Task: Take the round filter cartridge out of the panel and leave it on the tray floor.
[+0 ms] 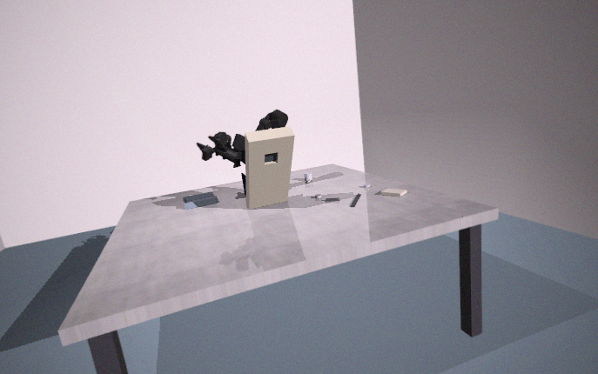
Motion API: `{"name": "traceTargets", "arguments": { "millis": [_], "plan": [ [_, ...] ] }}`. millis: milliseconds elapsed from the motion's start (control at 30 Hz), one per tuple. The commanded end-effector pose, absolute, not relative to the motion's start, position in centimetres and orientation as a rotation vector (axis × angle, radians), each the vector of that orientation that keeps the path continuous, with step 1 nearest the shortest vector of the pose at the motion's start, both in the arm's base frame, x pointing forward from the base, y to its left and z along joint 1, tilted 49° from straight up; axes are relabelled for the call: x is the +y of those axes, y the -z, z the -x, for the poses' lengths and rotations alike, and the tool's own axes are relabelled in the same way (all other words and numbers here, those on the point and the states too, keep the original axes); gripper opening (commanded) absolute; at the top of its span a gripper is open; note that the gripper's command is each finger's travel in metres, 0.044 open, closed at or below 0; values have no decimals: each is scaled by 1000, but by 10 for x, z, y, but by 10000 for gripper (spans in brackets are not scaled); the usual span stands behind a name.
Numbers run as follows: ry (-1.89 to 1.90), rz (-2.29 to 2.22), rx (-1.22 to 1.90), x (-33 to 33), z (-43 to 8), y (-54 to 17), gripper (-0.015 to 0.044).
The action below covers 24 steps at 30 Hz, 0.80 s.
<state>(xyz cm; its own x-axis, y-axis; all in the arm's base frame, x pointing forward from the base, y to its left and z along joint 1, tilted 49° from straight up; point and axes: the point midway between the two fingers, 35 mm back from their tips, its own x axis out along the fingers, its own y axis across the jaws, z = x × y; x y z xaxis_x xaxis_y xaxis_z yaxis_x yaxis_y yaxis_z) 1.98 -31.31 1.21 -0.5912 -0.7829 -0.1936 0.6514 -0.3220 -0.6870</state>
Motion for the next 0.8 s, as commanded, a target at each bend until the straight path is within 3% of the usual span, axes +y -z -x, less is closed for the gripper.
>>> {"name": "traceTargets", "arguments": {
  "millis": [0, 333, 767],
  "plan": [
    [1996, 211, 930, -314, -21, -11, 374],
    [1565, -247, 728, -359, -107, 30, 111],
    [1078, -1214, 635, -318, -204, 20, 109]
  ]
}}
